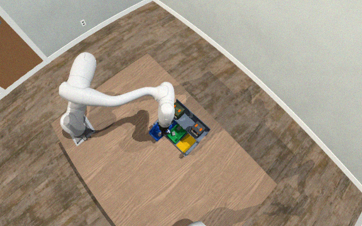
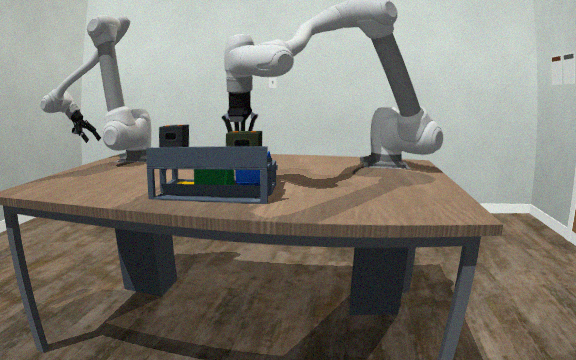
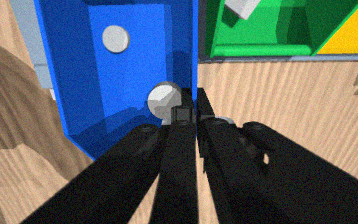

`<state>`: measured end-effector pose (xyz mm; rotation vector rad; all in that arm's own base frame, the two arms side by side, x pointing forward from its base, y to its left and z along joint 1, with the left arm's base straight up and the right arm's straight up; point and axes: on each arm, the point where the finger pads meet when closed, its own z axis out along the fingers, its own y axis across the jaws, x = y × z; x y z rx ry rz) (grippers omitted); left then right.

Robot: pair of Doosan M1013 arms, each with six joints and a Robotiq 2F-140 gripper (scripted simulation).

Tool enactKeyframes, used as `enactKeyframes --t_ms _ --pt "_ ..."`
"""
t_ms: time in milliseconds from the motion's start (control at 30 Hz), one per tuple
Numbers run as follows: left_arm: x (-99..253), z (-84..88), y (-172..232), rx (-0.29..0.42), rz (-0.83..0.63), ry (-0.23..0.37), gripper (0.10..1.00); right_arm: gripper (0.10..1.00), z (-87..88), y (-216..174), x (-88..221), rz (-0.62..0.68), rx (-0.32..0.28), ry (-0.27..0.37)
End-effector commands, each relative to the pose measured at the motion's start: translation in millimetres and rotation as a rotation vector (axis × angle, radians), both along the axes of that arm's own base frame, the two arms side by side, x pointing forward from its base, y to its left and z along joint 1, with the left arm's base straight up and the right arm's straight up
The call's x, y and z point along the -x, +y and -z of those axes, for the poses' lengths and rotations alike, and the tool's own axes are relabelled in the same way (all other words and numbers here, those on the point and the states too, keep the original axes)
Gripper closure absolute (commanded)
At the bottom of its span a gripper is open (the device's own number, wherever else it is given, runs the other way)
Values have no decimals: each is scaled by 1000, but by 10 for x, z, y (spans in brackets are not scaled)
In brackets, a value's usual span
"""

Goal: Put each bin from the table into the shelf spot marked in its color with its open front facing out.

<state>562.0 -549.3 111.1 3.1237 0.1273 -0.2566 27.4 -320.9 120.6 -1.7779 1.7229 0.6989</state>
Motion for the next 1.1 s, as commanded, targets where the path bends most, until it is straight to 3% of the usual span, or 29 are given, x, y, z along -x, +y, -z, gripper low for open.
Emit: enactKeyframes --t_ms 0,1067 --pt "-4 -11 -2 1 0 -1 999 98 -4 -3 -1 0 1 0" --pt "-4 29 -2 1 0 -1 999 98 -4 -3 -1 0 1 0"
